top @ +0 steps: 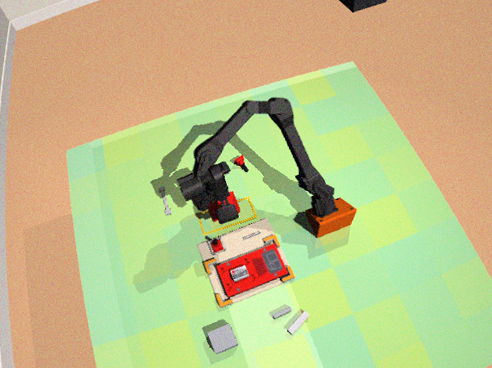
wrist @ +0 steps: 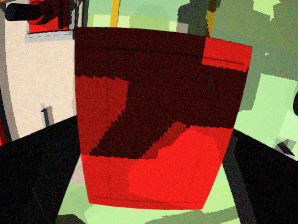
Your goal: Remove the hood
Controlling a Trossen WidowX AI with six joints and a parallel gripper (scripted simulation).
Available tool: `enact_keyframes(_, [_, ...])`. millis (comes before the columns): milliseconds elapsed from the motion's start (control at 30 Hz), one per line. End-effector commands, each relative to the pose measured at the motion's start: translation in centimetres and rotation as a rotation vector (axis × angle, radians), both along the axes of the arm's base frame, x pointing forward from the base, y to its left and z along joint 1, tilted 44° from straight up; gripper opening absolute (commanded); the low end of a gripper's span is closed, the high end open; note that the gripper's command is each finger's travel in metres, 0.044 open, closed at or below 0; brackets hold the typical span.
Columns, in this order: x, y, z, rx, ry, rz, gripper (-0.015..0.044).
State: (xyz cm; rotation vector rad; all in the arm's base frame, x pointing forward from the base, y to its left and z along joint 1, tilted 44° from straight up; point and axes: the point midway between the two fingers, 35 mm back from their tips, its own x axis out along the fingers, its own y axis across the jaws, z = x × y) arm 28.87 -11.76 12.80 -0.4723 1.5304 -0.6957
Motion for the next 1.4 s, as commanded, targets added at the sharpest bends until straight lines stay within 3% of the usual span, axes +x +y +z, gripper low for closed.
enact_keyframes(0, [-0.2, -0.3, -0.3, -0.004, 0.007, 0.002, 0.0])
enact_keyframes(1367, [-0.6, -2.2, -2.3, -0.007, 0.007, 0.002, 0.0])
